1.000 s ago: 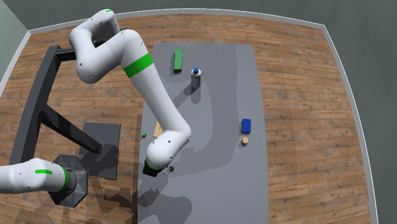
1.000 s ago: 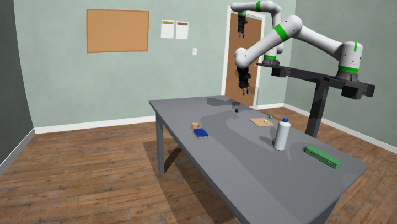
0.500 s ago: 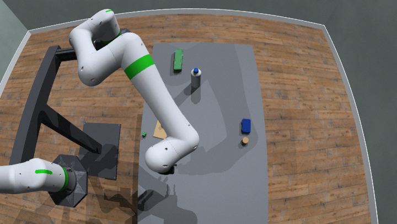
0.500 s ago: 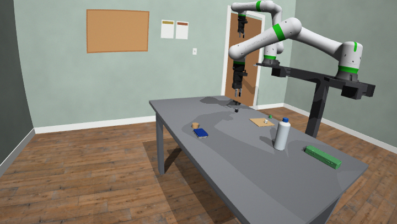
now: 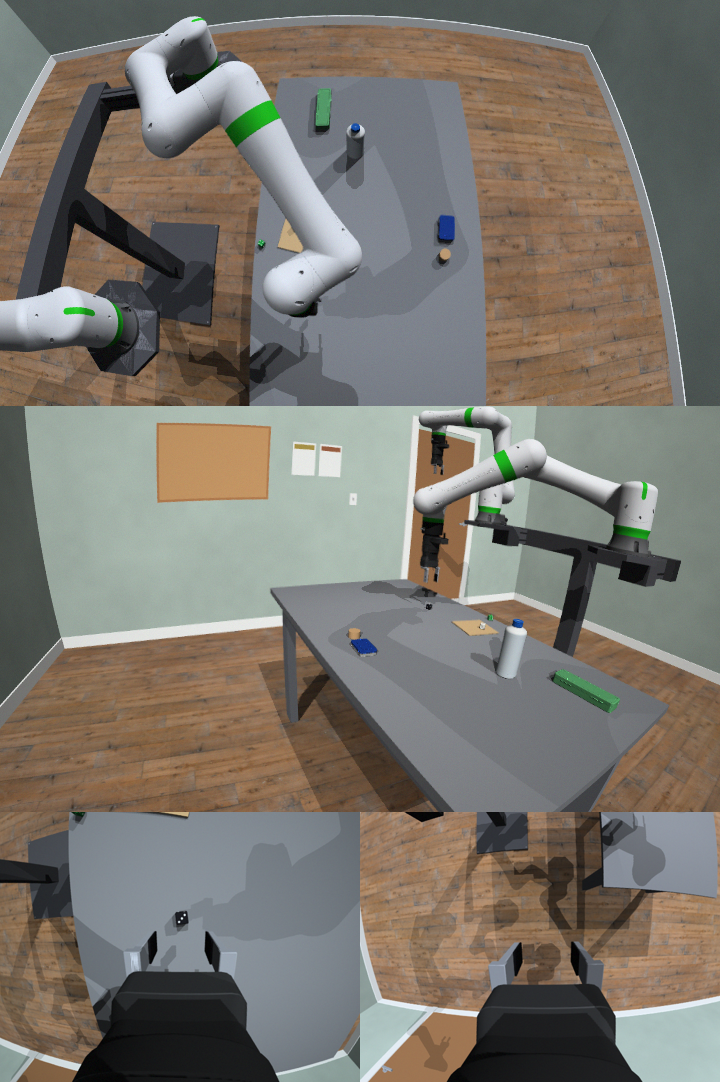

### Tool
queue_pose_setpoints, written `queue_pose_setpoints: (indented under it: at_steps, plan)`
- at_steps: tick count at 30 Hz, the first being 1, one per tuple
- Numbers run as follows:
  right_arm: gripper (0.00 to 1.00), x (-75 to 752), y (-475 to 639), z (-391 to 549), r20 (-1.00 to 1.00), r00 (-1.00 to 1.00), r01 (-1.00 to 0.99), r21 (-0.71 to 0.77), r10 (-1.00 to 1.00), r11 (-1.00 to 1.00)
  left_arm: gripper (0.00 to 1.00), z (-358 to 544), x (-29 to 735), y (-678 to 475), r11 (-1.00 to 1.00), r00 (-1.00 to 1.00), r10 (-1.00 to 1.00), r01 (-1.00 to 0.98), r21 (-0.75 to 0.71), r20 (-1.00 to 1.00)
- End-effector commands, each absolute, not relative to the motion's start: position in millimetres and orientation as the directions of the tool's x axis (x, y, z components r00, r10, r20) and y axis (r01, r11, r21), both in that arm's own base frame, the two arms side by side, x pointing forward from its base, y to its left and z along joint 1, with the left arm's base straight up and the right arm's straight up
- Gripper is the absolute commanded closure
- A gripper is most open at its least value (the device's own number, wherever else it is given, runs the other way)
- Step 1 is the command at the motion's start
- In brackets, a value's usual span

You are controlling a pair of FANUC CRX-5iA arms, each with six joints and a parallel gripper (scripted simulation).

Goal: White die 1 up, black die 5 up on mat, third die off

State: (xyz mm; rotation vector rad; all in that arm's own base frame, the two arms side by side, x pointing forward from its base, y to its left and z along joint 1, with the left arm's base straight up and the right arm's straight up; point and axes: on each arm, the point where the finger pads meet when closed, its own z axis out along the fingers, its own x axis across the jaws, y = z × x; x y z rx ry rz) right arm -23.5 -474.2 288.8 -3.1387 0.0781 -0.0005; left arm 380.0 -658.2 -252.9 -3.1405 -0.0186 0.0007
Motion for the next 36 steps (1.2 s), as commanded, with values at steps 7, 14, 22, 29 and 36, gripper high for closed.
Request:
queue_pose_setpoints:
  at_steps: [7,14,22,29,36]
  plan:
    - [0.00,-24,-474,290,0.000,0.999,-0.050,0.000,-0.050,-0.999,0.30,-293,380,-648,-0.993,0.993,0.120,0.120,0.000,0.000]
    - [0.00,-24,-474,290,0.000,0.999,-0.050,0.000,-0.050,-0.999,0.30,-293,380,-648,-0.993,0.993,0.120,0.120,0.000,0.000]
    - [0.00,-24,-474,290,0.000,0.999,-0.050,0.000,-0.050,-0.999,0.30,-293,380,-648,-0.993,0.993,0.120,0.120,0.000,0.000]
    - [0.00,-24,-474,290,0.000,0.999,-0.050,0.000,-0.050,-0.999,0.30,-295,380,-648,-0.993,0.993,0.120,0.120,0.000,0.000]
    - [0.00,-24,-474,290,0.000,0.999,-0.050,0.000,-0.050,-0.999,0.30,-299,380,-648,-0.993,0.993,0.120,0.120,0.000,0.000]
